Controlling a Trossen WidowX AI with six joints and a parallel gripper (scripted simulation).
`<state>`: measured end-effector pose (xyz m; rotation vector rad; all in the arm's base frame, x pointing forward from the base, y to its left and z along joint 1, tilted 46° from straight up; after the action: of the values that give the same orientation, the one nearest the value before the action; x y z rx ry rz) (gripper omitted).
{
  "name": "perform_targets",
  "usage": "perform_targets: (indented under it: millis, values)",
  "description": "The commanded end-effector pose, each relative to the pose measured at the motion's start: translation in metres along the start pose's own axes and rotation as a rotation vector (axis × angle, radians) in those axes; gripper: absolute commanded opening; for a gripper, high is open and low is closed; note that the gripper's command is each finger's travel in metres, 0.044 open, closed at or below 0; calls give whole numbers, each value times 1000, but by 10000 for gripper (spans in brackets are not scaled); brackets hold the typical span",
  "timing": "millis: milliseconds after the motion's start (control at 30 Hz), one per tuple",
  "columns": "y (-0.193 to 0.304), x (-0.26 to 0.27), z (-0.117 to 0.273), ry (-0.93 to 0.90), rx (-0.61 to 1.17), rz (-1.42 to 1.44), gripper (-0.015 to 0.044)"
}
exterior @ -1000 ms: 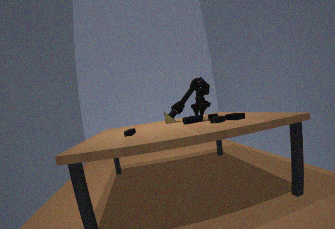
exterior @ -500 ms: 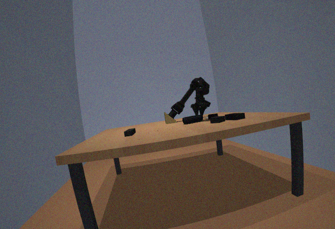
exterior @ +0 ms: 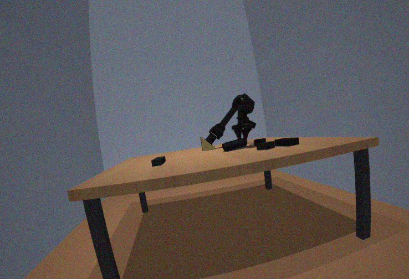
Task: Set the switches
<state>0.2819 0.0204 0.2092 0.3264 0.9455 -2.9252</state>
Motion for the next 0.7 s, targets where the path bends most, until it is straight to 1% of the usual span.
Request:
perform_targets:
  millis: [0, 667]
  values:
    - [4, 0, 4, 2, -3, -4, 336]
    - [18, 0, 16, 2, -44, -4, 336]
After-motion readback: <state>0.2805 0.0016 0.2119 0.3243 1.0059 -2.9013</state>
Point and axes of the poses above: the point midway between the two fingers, 35 mm back from their tips, its own z axis back along the fingers, its own x axis across the jaws, y = z × x, the point moved 6 cm from there along z, back along the fingers, and after that the axes turned 1 degree about z, right-handed, at the moved point
